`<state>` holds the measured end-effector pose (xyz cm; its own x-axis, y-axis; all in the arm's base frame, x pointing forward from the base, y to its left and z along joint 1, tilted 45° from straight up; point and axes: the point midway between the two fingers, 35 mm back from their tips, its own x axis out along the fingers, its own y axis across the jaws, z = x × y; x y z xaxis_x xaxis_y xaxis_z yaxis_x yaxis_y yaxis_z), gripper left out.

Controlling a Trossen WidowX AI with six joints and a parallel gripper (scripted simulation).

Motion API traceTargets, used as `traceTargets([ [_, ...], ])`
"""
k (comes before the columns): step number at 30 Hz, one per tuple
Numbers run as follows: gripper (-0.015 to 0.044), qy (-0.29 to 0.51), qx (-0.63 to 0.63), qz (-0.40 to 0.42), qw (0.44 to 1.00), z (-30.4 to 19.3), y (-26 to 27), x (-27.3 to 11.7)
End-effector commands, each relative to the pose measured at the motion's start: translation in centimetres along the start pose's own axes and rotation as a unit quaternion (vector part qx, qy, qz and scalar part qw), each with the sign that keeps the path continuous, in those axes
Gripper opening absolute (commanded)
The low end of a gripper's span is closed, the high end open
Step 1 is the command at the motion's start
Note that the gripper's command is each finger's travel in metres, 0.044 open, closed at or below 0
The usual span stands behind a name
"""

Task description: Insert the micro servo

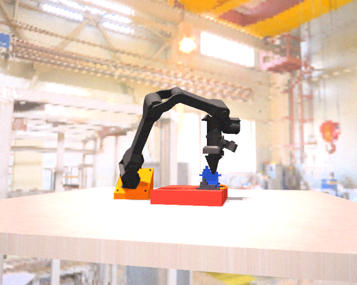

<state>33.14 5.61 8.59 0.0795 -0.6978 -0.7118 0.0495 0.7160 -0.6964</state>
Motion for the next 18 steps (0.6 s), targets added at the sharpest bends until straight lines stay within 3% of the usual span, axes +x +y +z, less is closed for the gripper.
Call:
traceTargets([
  [1, 0.0000, -0.004, -0.003, -0.002, 1.000, 0.1, 0.0, 0.3],
  [18, 0.0000, -0.004, -0.003, -0.002, 1.000, 0.1, -0.1, 1.9],
])
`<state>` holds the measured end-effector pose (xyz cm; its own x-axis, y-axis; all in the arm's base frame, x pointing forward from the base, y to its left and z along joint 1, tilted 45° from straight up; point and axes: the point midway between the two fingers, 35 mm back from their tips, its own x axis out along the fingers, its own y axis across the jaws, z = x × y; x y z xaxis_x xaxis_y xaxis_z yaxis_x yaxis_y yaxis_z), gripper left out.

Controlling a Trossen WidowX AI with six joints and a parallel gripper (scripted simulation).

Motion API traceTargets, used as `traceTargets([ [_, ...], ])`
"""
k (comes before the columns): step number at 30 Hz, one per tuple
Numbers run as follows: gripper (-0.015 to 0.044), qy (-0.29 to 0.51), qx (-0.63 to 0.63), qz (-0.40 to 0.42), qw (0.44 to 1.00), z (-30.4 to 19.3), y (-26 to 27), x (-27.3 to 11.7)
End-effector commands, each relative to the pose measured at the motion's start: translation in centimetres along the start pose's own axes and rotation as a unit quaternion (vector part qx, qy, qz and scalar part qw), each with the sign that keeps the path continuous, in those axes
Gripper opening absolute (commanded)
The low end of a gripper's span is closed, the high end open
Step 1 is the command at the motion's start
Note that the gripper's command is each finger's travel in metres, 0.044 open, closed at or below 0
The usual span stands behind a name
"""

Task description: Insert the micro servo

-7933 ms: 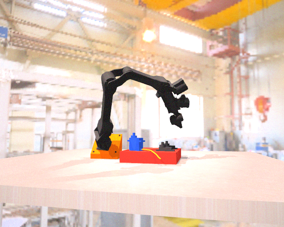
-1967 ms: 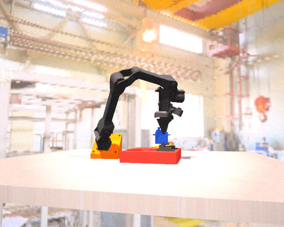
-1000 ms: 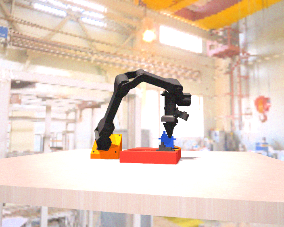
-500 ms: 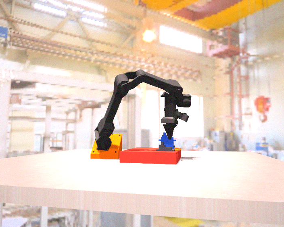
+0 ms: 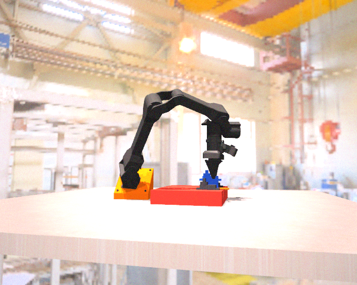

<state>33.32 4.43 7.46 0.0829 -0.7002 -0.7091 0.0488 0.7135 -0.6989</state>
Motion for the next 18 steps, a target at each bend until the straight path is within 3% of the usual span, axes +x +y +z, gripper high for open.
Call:
traceTargets([
  [1, 0.0000, -0.002, -0.003, -0.001, 1.000, 0.0, 0.0, 0.3],
  [18, 0.0000, -0.002, -0.003, -0.001, 1.000, 0.0, 0.0, 2.0],
])
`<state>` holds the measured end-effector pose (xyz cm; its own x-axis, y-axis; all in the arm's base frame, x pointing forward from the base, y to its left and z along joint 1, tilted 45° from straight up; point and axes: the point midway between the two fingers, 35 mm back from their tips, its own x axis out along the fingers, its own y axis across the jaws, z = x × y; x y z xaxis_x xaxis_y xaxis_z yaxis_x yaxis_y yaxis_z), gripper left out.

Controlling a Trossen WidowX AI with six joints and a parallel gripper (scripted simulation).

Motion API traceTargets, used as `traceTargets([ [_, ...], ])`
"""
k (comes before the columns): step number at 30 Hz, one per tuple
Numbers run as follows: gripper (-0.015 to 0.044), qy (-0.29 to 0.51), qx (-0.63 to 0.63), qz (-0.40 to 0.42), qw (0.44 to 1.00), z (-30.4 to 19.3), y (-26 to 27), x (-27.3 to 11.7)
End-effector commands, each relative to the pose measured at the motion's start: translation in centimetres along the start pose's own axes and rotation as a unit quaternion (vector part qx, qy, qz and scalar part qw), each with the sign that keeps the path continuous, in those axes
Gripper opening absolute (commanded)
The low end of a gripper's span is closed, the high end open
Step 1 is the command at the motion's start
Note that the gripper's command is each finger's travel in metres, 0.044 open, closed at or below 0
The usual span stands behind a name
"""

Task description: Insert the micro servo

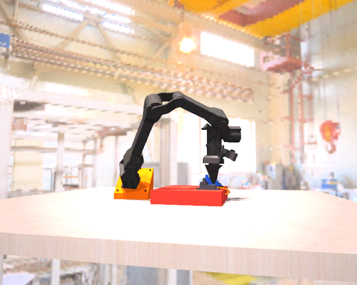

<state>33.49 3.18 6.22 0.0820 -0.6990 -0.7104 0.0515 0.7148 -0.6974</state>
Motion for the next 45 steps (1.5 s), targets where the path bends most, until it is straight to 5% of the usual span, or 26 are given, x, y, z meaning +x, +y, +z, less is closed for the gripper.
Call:
traceTargets([
  [1, 0.0000, -0.003, -0.004, -0.002, 1.000, 0.0, 0.0, 0.4],
  [11, 0.0000, -0.003, -0.004, -0.002, 1.000, 0.0, 0.0, 1.3],
  [18, 0.0184, -0.003, -0.004, -0.002, 1.000, 0.0, 0.0, 1.1],
  [34, 0.0187, -0.002, -0.004, -0.001, 1.000, 0.0, -0.1, -2.4],
  [43, 0.0424, -0.001, -0.008, 0.003, 1.000, -8.7, 0.5, -7.7],
  [45, 0.0440, 0.000, -0.007, 0.000, 1.000, -10.7, 0.2, -8.6],
])
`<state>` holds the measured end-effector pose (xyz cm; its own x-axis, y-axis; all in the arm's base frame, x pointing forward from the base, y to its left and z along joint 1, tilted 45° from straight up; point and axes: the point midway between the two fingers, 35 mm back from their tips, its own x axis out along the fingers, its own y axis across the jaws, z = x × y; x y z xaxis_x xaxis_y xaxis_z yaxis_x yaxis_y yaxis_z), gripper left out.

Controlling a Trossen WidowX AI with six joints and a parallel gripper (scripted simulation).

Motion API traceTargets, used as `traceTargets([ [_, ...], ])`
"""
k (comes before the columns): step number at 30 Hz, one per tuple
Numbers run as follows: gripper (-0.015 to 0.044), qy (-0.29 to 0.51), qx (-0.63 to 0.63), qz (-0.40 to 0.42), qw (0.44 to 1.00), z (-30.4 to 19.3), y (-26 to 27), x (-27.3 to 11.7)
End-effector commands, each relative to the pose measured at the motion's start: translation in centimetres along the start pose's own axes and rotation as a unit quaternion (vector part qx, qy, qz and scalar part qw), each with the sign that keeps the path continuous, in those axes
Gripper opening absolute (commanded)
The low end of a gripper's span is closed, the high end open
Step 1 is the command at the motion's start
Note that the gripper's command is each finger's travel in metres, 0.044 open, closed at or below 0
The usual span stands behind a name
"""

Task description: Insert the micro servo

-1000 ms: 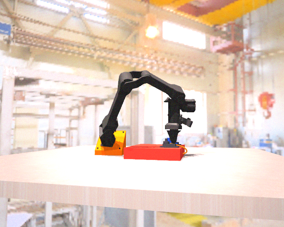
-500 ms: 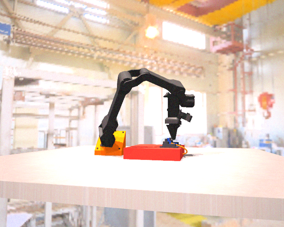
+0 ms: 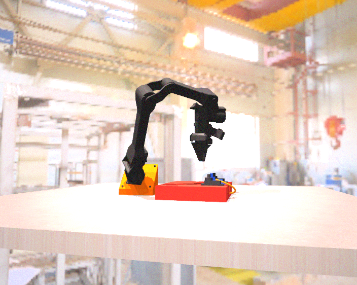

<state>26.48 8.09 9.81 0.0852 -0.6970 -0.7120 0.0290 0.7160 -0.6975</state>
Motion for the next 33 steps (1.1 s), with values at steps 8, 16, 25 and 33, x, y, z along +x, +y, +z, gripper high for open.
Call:
traceTargets([
  [8, 0.0440, 0.002, 0.004, -0.002, 1.000, -4.4, -0.4, -2.2],
  [16, 0.0440, -0.041, -0.006, 0.042, 0.998, -3.9, -0.2, -5.9],
  [25, 0.0440, -0.043, -0.006, 0.043, 0.998, -3.9, -0.2, -6.0],
  [33, 0.0440, -0.043, -0.006, 0.043, 0.998, -3.9, -0.2, -6.0],
])
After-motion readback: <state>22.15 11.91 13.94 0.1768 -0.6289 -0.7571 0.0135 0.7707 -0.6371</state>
